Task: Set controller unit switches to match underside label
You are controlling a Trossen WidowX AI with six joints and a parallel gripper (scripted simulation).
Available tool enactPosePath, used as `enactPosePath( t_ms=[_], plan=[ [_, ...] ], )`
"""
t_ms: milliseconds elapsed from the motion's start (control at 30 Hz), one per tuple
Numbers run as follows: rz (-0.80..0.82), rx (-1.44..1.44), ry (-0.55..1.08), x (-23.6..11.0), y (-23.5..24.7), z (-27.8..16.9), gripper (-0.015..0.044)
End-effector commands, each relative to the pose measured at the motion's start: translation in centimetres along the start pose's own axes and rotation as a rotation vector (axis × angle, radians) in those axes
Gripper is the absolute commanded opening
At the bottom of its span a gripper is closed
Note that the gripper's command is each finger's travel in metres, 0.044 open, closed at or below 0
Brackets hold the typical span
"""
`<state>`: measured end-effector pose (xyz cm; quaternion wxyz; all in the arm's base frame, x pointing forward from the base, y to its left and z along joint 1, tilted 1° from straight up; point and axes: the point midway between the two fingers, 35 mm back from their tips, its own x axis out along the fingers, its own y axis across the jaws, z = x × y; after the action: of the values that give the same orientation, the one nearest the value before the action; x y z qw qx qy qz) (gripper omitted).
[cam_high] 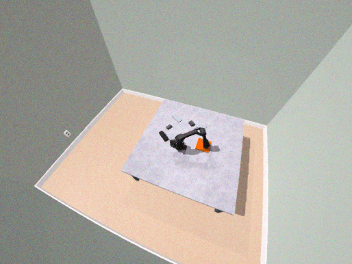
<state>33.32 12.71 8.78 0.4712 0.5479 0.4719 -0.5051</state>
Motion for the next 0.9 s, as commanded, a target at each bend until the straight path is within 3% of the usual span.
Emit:
enactPosePath(
  t_ms=[0,867],
  plan=[
    [-0.024,0.014,-0.021,1.1,-0.3,0.5,0.0337],
    [-0.024,0.014,-0.021,3.1,-0.4,-0.1,0.0337]
  ],
)
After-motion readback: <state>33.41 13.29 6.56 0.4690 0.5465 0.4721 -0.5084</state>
